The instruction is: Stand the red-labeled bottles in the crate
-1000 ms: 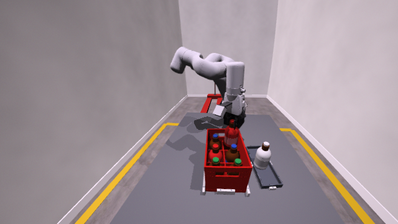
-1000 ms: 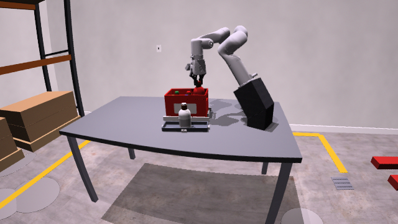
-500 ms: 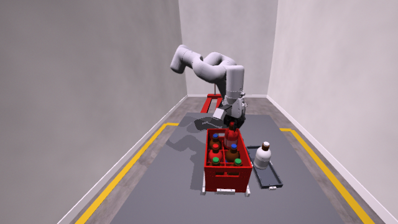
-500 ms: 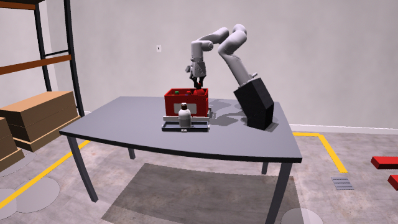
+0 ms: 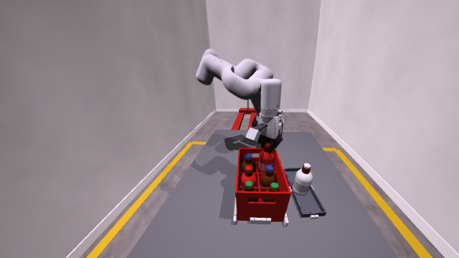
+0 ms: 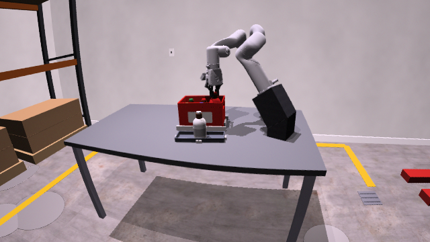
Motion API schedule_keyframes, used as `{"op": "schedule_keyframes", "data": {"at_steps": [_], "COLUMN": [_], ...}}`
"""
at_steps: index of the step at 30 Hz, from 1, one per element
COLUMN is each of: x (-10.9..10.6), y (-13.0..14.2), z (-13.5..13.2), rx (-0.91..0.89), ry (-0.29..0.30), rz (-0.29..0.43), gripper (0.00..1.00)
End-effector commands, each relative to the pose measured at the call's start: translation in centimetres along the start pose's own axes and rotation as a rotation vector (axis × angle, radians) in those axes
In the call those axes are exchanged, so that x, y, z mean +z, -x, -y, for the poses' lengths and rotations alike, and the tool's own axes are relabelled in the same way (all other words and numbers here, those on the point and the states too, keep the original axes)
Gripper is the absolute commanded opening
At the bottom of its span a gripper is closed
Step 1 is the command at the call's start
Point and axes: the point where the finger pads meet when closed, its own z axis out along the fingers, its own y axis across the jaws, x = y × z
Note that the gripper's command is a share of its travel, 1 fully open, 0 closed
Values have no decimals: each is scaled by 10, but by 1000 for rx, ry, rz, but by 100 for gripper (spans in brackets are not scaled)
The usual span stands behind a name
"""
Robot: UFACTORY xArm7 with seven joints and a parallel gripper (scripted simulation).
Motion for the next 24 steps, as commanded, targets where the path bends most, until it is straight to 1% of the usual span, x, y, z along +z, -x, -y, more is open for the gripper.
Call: {"op": "schedule_keyframes", "data": {"at_steps": [1, 24], "x": [2, 5], "y": [-1, -1], "z": [1, 1], "rx": [0, 0], "ry": [-1, -1], "rz": [-1, -1], "gripper": [0, 0]}}
